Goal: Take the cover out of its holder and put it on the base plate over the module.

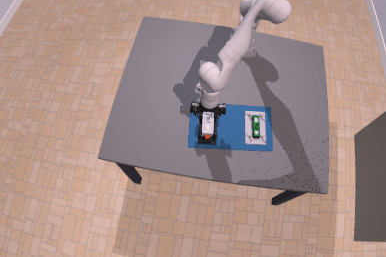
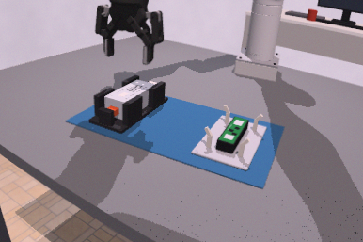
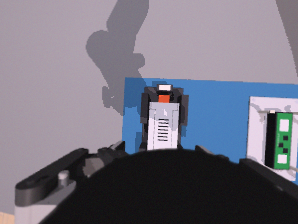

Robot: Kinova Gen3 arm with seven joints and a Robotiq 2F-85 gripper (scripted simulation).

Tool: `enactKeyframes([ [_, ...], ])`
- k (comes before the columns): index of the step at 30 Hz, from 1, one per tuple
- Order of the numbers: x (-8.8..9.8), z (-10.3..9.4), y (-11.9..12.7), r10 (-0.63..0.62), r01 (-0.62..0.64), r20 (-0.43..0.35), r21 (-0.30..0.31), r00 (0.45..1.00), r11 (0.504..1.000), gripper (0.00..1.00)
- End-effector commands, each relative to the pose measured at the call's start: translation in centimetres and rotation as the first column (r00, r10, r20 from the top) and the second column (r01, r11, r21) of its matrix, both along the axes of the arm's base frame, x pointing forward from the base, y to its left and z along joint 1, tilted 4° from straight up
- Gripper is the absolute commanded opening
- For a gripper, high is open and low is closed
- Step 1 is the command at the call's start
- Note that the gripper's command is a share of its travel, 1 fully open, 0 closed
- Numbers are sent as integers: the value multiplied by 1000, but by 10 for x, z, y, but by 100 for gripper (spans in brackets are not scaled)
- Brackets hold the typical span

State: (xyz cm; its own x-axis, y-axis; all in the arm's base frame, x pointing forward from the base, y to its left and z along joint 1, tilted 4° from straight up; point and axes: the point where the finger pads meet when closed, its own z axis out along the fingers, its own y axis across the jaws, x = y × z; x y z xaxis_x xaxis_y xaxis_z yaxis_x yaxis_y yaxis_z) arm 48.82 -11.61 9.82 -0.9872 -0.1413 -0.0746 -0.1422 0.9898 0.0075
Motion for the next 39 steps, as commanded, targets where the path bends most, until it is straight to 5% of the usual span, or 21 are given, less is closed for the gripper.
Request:
enactKeyframes([
  [1,-1,-2,-3,-4,4,-4,-1,1000,1000,100],
  [35,-5,8,4,-4,4,-4,-1,1000,1000,100],
  [39,-4,-12,5,-4,4,-4,-1,1000,1000,100],
])
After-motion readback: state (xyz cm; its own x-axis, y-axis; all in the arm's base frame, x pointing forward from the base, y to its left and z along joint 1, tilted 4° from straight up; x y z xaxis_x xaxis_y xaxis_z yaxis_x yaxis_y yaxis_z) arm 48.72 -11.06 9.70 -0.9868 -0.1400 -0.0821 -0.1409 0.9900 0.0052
